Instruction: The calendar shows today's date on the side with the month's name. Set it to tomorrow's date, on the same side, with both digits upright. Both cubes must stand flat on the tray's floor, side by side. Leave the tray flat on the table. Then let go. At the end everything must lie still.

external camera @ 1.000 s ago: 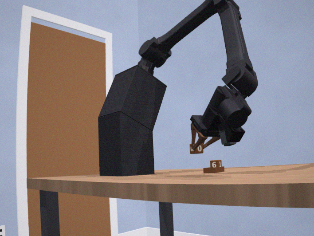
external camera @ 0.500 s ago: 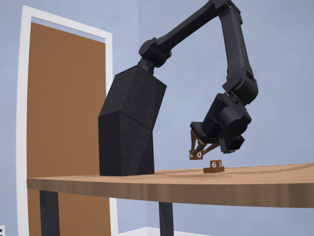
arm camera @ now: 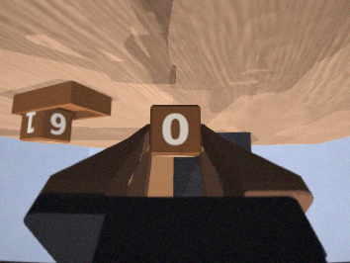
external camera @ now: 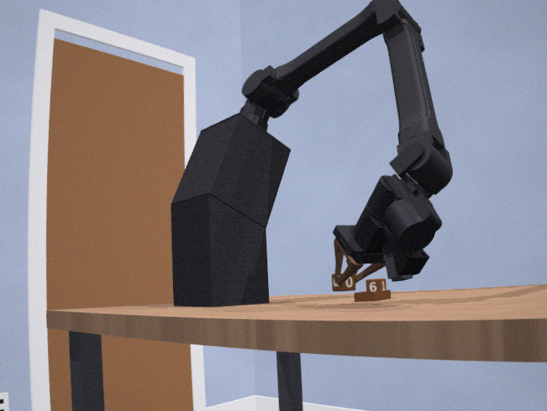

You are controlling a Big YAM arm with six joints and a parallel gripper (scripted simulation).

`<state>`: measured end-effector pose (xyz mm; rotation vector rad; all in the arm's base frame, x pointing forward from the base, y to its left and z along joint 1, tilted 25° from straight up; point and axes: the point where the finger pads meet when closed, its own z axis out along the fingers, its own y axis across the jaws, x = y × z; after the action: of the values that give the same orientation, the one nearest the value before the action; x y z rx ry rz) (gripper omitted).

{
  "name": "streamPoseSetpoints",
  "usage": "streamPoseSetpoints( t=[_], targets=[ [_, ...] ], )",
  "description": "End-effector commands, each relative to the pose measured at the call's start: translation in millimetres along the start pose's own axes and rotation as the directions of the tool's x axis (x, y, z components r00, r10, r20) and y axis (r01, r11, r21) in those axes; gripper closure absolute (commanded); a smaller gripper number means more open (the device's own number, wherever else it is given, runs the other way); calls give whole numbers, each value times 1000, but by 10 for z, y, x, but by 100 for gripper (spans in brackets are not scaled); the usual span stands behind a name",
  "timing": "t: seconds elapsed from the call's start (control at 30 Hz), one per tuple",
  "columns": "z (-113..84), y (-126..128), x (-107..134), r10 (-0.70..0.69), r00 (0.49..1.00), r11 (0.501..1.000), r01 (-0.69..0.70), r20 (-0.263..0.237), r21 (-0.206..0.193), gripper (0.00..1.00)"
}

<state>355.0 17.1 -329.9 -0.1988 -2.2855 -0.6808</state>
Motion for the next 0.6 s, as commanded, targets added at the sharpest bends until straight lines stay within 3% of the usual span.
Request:
streamPoseSetpoints(
  t=[0.0, 0.17, 0.23, 0.37, 0.57],
  targets=[
    [28, 43, -110, -4, 1000, 1000, 4, 16, 11, 74],
    [-57, 94, -158, -14, 999, 1000, 13, 35, 15, 74],
    [61, 27, -152, -1, 1000, 1000, 1, 18, 8, 74],
    [107, 39, -166, -3, 1000, 1000, 3, 13, 11, 74],
    [50, 73, -210, -11, 1000, 1000, 11, 27, 14, 74]
  ],
)
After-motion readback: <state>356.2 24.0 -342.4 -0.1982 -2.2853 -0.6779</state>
